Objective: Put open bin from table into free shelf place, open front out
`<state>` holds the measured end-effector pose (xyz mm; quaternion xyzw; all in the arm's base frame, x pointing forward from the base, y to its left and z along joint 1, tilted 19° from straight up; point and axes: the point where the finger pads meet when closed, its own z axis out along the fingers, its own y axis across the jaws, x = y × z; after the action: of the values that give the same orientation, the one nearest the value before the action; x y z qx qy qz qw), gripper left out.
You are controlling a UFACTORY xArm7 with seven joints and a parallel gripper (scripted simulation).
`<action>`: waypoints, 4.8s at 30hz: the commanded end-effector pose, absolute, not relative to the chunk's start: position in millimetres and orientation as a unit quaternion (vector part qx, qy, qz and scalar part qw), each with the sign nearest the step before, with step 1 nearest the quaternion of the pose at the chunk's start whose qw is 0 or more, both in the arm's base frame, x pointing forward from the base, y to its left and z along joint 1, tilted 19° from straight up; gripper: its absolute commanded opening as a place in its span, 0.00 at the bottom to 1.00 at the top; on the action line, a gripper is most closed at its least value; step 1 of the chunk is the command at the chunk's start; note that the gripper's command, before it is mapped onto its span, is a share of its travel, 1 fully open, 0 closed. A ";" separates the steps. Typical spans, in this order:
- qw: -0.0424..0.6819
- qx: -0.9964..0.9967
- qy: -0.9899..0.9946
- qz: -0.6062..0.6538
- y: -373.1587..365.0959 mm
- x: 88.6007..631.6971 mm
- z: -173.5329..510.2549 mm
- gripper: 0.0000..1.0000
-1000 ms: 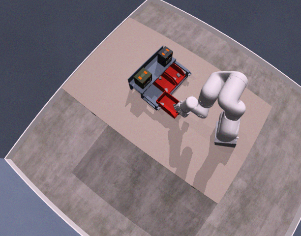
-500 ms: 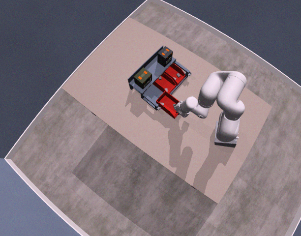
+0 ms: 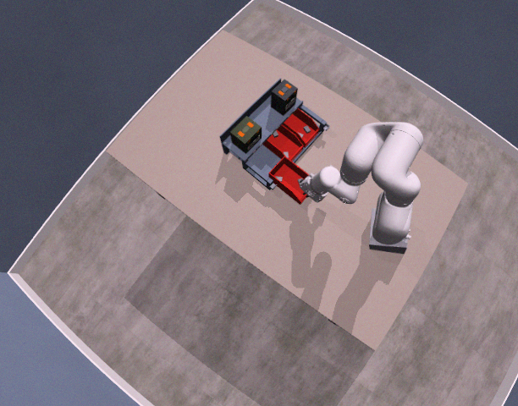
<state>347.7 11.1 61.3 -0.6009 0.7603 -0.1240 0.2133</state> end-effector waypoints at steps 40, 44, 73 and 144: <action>0.181 -0.611 0.766 -0.087 11.0 348.6 61.3 0.00; 0.178 -0.612 0.766 -0.082 11.1 348.6 61.3 0.00; 0.161 -0.617 0.768 -0.058 9.7 354.1 63.0 0.00; 0.160 -0.617 0.768 -0.057 -0.3 394.5 75.4 0.00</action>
<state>388.5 1.0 73.3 -0.6173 0.7684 -0.0566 0.1590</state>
